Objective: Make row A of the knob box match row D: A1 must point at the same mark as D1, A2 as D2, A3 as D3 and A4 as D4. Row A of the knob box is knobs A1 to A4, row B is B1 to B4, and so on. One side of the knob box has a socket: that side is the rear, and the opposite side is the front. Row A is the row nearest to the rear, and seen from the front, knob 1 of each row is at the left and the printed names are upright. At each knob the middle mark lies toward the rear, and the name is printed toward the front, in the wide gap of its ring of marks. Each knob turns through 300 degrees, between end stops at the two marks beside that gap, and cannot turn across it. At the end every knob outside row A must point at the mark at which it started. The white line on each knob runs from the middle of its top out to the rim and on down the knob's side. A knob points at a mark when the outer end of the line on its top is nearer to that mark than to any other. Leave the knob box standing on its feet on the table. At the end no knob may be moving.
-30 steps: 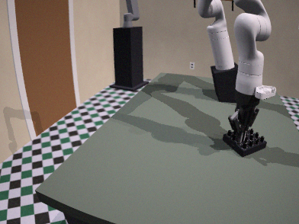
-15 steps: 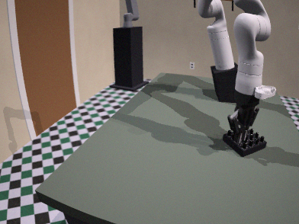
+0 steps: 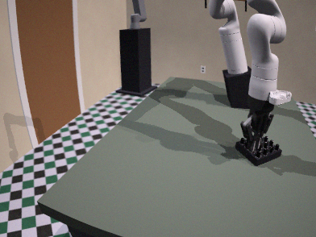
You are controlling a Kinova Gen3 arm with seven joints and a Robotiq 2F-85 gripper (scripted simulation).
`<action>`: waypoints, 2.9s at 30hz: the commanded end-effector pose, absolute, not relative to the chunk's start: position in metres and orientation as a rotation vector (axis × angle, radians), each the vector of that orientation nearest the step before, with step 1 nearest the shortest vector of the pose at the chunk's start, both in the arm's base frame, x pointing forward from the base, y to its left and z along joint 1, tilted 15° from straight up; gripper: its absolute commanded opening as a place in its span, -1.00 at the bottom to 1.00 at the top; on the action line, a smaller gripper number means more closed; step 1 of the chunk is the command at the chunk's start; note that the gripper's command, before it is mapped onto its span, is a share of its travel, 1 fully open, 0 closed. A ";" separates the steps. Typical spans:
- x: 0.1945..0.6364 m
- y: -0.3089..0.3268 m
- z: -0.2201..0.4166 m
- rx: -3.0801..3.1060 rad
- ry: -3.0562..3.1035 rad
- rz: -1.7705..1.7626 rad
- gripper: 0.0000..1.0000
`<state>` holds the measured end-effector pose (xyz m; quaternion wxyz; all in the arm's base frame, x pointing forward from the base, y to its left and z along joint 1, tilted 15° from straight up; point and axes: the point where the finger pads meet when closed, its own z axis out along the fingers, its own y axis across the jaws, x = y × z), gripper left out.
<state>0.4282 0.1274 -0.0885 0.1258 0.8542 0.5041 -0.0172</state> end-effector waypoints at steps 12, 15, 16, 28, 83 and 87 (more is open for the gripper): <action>0.426 0.134 -0.064 2.488 1.469 -0.046 -0.62; 0.426 0.136 -0.057 2.488 1.469 -0.046 -0.62; 0.426 0.136 -0.055 2.488 1.469 -0.046 -0.62; 0.425 0.137 -0.051 2.488 1.469 -0.046 -0.62; 0.389 0.103 -0.028 2.813 -0.842 0.235 -0.62; 0.389 0.102 -0.027 2.794 -0.917 0.247 -0.62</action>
